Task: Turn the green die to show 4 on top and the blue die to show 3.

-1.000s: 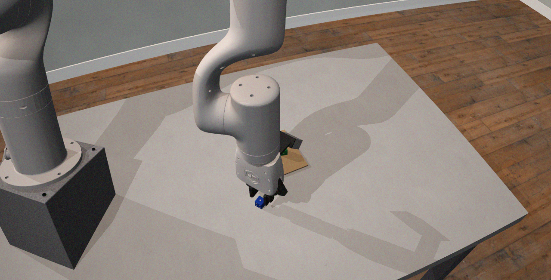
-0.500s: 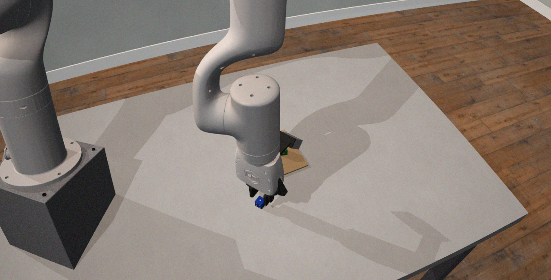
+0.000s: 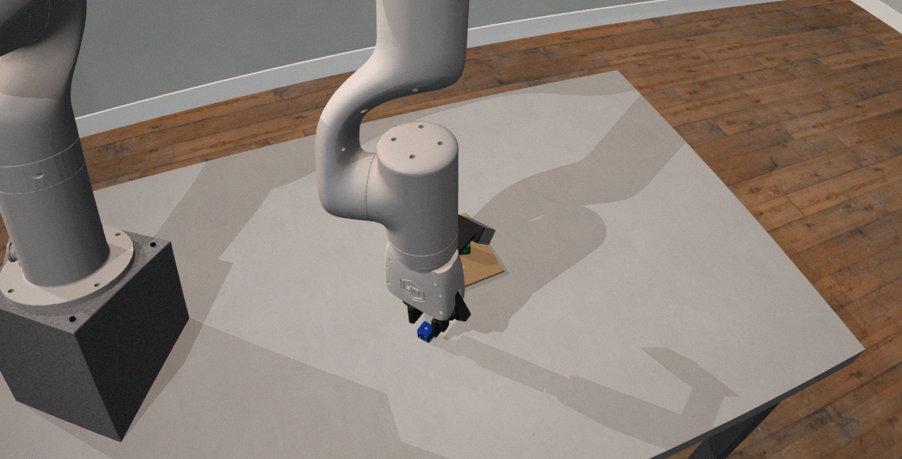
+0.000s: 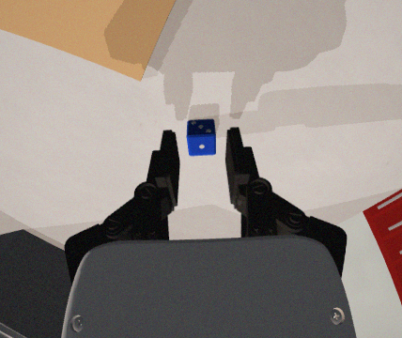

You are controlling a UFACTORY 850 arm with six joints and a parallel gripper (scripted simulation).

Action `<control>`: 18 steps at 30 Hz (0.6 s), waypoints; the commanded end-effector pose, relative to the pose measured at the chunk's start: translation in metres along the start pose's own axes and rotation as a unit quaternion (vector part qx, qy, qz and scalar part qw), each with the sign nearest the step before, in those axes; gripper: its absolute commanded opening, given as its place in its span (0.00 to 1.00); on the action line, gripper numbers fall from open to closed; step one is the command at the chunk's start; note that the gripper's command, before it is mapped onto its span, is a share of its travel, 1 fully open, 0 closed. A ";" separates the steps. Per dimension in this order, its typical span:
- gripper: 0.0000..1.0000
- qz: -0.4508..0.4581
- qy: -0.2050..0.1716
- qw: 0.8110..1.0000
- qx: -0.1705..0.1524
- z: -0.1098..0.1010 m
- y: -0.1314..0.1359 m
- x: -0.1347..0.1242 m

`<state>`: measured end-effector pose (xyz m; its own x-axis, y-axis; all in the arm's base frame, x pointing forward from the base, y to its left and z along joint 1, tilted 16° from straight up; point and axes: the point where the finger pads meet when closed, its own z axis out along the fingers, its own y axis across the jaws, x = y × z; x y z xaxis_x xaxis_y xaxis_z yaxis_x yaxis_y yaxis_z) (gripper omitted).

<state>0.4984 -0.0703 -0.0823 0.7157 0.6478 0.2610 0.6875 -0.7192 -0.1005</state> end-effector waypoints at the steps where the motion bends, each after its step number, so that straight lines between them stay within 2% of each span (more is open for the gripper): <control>1: 0.36 0.000 0.000 1.000 -0.001 -0.001 0.001 0.000; 18: 0.36 0.000 0.000 1.000 -0.001 0.011 0.001 0.000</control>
<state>0.4993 -0.0685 -0.0891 0.7158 0.6479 0.2606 0.6876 -0.7191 -0.1009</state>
